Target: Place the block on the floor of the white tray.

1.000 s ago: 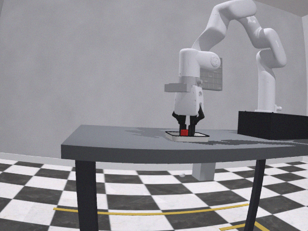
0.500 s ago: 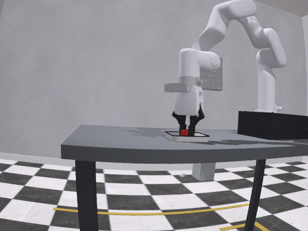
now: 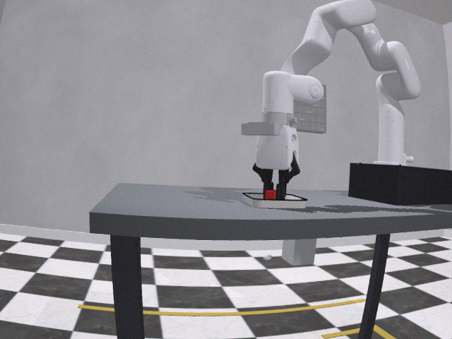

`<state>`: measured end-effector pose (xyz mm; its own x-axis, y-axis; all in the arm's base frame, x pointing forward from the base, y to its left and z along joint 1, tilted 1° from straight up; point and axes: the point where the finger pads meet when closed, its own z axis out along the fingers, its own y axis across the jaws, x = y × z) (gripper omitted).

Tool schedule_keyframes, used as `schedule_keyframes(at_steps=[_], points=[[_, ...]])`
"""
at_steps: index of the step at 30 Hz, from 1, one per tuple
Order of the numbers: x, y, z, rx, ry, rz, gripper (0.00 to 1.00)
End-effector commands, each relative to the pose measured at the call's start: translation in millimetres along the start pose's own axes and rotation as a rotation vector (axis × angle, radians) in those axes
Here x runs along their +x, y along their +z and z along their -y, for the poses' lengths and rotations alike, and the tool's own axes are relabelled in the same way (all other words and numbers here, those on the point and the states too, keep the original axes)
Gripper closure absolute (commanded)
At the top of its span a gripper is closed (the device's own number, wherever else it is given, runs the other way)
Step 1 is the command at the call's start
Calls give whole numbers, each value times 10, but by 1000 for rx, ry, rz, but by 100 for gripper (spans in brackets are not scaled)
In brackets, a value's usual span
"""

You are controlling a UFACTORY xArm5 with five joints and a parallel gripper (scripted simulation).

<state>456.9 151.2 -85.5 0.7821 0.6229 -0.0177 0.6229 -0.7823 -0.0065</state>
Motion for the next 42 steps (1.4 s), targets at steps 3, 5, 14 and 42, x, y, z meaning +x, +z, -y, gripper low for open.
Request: schedule_keyframes(at_steps=[3, 5, 14, 42], points=[[17, -15, -6, -1, 0, -4, 100], [17, -15, -6, -1, 0, -4, 50], [17, -15, -6, -1, 0, -4, 50], [17, -17, -6, -1, 0, -4, 50]])
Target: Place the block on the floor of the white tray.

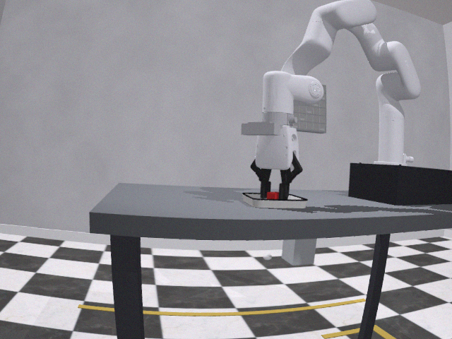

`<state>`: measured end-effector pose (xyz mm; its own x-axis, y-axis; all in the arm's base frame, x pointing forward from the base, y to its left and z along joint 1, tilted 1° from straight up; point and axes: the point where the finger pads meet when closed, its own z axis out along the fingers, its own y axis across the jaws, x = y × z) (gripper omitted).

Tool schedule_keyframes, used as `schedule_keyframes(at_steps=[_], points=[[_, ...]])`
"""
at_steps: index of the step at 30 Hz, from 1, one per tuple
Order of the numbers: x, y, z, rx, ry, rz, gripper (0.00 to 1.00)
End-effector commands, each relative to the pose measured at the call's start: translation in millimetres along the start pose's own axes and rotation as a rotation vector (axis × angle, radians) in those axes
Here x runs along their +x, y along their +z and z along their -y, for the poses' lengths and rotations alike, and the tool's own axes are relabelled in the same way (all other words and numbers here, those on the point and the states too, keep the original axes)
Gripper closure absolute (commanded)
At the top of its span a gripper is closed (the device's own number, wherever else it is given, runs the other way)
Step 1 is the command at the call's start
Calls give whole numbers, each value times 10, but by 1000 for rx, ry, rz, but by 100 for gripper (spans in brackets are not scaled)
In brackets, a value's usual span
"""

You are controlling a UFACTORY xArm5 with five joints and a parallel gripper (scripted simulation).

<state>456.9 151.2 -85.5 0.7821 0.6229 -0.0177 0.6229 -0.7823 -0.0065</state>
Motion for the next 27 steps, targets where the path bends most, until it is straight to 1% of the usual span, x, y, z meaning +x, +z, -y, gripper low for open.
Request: schedule_keyframes(at_steps=[1, 7, 13, 15, 22, 27], points=[[17, -20, -6, -1, 0, -4, 50], [16, -78, -7, -1, 0, -4, 50], [15, -203, -8, -1, 0, -4, 50], [15, -203, -8, -1, 0, -4, 50], [14, -374, -9, -1, 0, -4, 50], [13, -462, -10, -1, 0, -4, 50]])
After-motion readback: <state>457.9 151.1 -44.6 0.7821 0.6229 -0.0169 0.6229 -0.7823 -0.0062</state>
